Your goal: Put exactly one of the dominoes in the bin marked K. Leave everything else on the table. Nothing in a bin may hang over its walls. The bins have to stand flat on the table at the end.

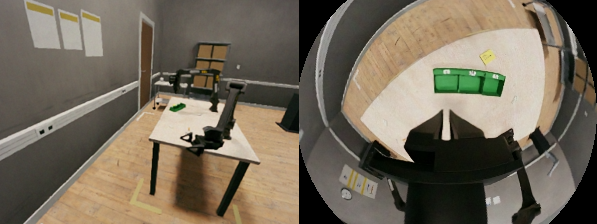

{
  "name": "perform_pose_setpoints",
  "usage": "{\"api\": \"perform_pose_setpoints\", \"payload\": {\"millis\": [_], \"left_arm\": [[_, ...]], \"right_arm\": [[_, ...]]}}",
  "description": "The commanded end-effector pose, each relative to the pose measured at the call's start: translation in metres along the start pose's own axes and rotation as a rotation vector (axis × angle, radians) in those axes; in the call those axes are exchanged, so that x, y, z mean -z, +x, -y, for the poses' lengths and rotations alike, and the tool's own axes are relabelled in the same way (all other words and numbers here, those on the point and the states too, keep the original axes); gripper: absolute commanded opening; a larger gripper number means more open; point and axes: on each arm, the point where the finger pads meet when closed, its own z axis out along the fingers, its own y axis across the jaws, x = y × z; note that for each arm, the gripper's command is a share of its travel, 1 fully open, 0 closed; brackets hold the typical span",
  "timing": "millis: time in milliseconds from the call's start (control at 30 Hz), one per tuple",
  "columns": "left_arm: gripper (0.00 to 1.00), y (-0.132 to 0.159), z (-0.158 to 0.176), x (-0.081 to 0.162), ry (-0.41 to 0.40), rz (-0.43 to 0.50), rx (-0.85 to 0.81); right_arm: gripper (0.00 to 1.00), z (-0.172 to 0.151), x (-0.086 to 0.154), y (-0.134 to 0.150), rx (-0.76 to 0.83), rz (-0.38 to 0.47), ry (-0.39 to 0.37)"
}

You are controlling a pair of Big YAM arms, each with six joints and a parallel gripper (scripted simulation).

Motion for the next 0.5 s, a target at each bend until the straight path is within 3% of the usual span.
{"api": "perform_pose_setpoints", "payload": {"millis": [0, 33, 333, 467], "left_arm": [[1.0, -0.008, -0.01, 0.003, -0.015, 0.012, -0.014], [1.0, -0.008, -0.01, 0.003, -0.015, 0.012, -0.014], [1.0, -0.008, -0.01, 0.003, -0.015, 0.012, -0.014], [1.0, -0.008, -0.01, 0.003, -0.015, 0.012, -0.014]], "right_arm": [[0.09, -0.005, 0.014, -0.006, -0.002, 0.021, -0.026], [0.39, 0.011, 0.01, -0.004, -0.075, 0.021, -0.029], [0.39, 0.079, -0.021, 0.009, -0.355, 0.018, -0.026], [0.39, 0.109, -0.035, 0.016, -0.361, 0.019, -0.026]]}}
